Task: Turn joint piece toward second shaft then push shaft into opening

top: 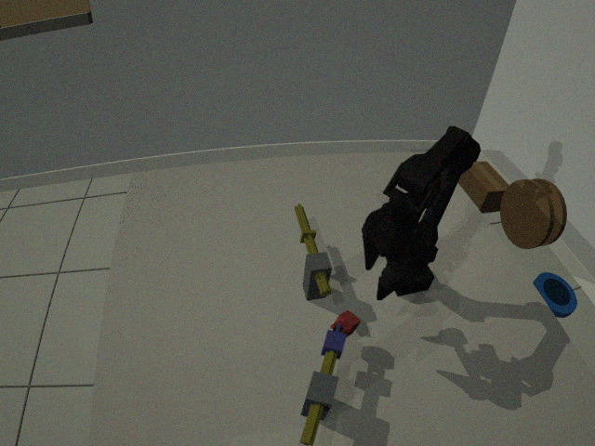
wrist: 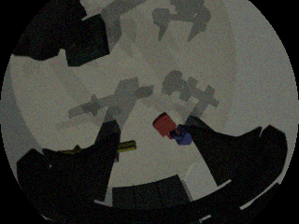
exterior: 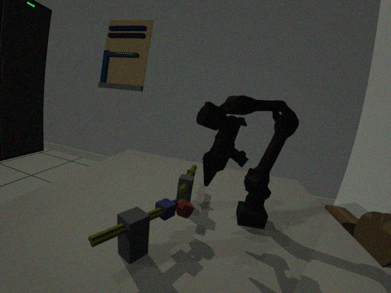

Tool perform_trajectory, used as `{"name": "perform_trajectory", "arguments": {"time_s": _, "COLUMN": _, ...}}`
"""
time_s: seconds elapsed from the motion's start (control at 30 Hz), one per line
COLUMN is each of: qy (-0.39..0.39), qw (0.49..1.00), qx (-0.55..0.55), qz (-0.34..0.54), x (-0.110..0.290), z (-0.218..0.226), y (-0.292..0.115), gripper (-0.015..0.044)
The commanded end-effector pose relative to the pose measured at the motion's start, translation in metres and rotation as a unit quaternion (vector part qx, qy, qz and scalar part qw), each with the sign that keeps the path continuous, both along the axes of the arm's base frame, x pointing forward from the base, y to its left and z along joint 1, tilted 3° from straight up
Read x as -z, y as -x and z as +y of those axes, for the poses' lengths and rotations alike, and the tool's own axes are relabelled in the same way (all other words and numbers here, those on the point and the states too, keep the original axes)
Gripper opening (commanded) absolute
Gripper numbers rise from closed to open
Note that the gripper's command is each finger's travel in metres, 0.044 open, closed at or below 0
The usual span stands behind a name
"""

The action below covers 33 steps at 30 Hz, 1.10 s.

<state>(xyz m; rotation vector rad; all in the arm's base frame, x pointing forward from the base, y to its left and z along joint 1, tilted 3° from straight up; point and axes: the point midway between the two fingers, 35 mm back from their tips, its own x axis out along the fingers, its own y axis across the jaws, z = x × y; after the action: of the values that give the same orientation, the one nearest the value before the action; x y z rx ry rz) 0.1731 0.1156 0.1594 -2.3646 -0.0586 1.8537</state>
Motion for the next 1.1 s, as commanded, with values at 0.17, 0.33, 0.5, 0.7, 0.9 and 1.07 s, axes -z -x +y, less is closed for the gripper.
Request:
{"name": "perform_trajectory", "arguments": {"time_s": 0.17, "qy": -0.022, "qw": 0.992, "qx": 0.120, "qz": 0.023, "x": 0.0013, "z": 0.0004, "y": -0.0006, "gripper": 0.0440}}
{"name": "perform_trajectory", "arguments": {"time_s": 0.33, "qy": -0.034, "qw": 0.980, "qx": 0.191, "qz": 0.035, "x": 0.0022, "z": 0.0008, "y": -0.0009, "gripper": 0.0440}}
{"name": "perform_trajectory", "arguments": {"time_s": 0.5, "qy": -0.046, "qw": 0.963, "qx": 0.261, "qz": 0.046, "x": 0.0030, "z": 0.0012, "y": -0.0011, "gripper": 0.0440}}
{"name": "perform_trajectory", "arguments": {"time_s": 0.7, "qy": -0.058, "qw": 0.935, "qx": 0.344, "qz": 0.059, "x": 0.0040, "z": 0.0017, "y": -0.0015, "gripper": 0.0440}}
{"name": "perform_trajectory", "arguments": {"time_s": 0.9, "qy": -0.070, "qw": 0.900, "qx": 0.424, "qz": 0.069, "x": 0.0051, "z": 0.0022, "y": -0.0019, "gripper": 0.0440}}
{"name": "perform_trajectory", "arguments": {"time_s": 1.07, "qy": -0.079, "qw": 0.866, "qx": 0.488, "qz": 0.077, "x": 0.0059, "z": 0.0026, "y": -0.0023, "gripper": 0.0440}}
